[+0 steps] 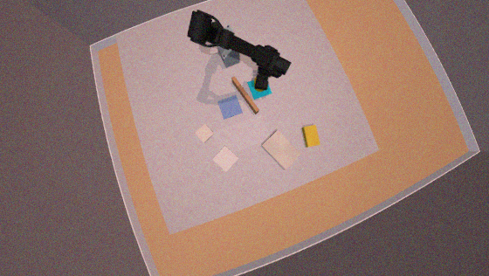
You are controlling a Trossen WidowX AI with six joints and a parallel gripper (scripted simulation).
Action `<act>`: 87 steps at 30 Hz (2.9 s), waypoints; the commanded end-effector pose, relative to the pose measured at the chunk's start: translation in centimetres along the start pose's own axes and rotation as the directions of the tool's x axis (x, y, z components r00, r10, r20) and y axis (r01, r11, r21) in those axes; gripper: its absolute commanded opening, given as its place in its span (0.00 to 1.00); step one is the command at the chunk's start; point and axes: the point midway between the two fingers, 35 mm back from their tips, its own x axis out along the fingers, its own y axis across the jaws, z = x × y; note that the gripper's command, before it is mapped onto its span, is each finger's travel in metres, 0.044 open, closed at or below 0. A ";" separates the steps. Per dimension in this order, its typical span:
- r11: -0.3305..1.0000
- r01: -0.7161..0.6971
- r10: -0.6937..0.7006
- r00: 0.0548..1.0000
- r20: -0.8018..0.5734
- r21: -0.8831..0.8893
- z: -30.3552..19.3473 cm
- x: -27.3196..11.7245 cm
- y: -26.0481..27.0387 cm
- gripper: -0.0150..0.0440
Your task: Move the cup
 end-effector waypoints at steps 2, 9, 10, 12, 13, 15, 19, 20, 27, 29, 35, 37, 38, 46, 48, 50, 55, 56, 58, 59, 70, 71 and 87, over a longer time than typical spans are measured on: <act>1.000 0.001 -0.001 1.000 0.001 0.001 0.0 -0.1 0.0 0.25; 1.000 0.001 -0.001 1.000 0.001 0.001 0.0 -0.1 0.0 0.25; 1.000 0.001 -0.001 1.000 0.001 0.001 0.0 -0.1 0.0 0.25; 1.000 0.001 -0.001 1.000 0.001 0.001 0.0 -0.1 0.0 0.34; 1.000 0.001 -0.001 1.000 0.001 0.001 0.0 -0.1 0.0 0.39; 1.000 0.001 -0.001 1.000 0.001 0.001 0.0 -0.1 0.0 0.48; 1.000 0.001 -0.001 1.000 0.001 0.001 0.0 -0.1 0.0 0.50; 1.000 0.001 -0.001 1.000 0.001 0.001 0.0 -0.1 0.0 0.50; 1.000 0.000 0.000 1.000 0.001 0.001 0.1 -0.7 -0.1 0.50; 1.000 0.000 0.000 1.000 0.001 0.000 0.1 -1.0 -0.1 0.50; 1.000 0.000 0.000 1.000 0.001 0.000 0.2 -2.0 -0.1 0.50; 1.000 0.000 0.000 1.000 0.001 -0.001 0.2 -2.3 -0.1 0.50; 1.000 0.000 0.000 1.000 0.001 -0.001 0.2 -2.5 -0.1 0.50; 1.000 0.001 -0.001 1.000 0.000 -0.001 0.3 -3.8 -0.1 0.50; 1.000 0.001 -0.001 1.000 -0.001 -0.001 0.3 -4.1 -0.2 0.50; 1.000 0.001 -0.001 1.000 -0.001 -0.002 0.3 -4.5 -0.2 0.50; 1.000 0.001 -0.001 1.000 -0.002 -0.002 0.4 -5.1 -0.3 0.50; 1.000 0.006 -0.006 1.000 -0.001 -0.004 0.4 -4.7 -0.3 0.55; 1.000 0.006 -0.006 1.000 -0.001 -0.004 0.4 -4.7 -0.3 0.64; 1.000 0.006 -0.006 1.000 -0.001 -0.004 0.4 -4.7 -0.3 0.68; 1.000 0.004 -0.004 1.000 0.000 -0.004 0.5 -6.7 -0.3 1.00; 1.000 0.003 -0.003 1.000 0.001 -0.004 0.6 -7.2 -0.3 1.00; 1.000 0.006 -0.006 1.000 0.004 -0.005 0.9 -10.8 -0.6 1.00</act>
